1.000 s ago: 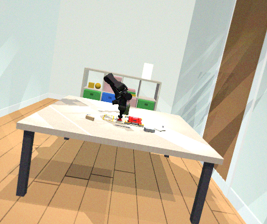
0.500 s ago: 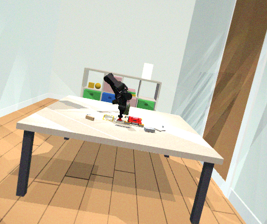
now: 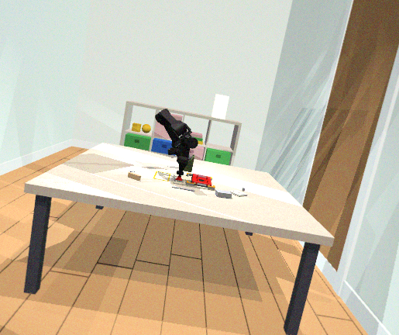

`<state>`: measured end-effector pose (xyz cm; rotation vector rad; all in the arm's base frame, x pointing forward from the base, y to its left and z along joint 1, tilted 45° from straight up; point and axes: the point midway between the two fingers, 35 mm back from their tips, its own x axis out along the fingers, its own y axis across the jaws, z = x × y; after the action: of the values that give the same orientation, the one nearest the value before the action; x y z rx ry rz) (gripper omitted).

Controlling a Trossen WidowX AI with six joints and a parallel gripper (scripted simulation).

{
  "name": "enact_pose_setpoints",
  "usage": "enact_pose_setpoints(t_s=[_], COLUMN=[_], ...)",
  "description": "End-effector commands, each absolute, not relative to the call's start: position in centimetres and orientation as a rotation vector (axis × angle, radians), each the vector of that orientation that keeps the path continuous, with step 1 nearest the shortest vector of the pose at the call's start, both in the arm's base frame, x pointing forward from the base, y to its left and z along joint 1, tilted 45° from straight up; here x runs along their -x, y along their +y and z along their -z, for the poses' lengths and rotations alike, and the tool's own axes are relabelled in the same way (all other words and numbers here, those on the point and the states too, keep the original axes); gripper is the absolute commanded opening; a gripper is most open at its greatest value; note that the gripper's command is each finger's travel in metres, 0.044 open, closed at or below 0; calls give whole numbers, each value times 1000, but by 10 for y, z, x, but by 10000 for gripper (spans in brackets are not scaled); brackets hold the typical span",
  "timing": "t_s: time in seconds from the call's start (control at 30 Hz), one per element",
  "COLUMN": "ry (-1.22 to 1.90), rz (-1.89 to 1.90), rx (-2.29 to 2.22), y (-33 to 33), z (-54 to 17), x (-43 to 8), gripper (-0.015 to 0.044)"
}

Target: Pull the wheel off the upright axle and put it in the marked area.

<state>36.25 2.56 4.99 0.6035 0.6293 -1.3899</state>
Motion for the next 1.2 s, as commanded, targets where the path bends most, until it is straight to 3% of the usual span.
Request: enact_pose_setpoints(t_s=[0.0,1.17], ry=[629,628], rz=[1386,1383], rx=[-604,-603], y=[29,37], z=[-52,-60], x=[-362,-361], gripper=[0,0])
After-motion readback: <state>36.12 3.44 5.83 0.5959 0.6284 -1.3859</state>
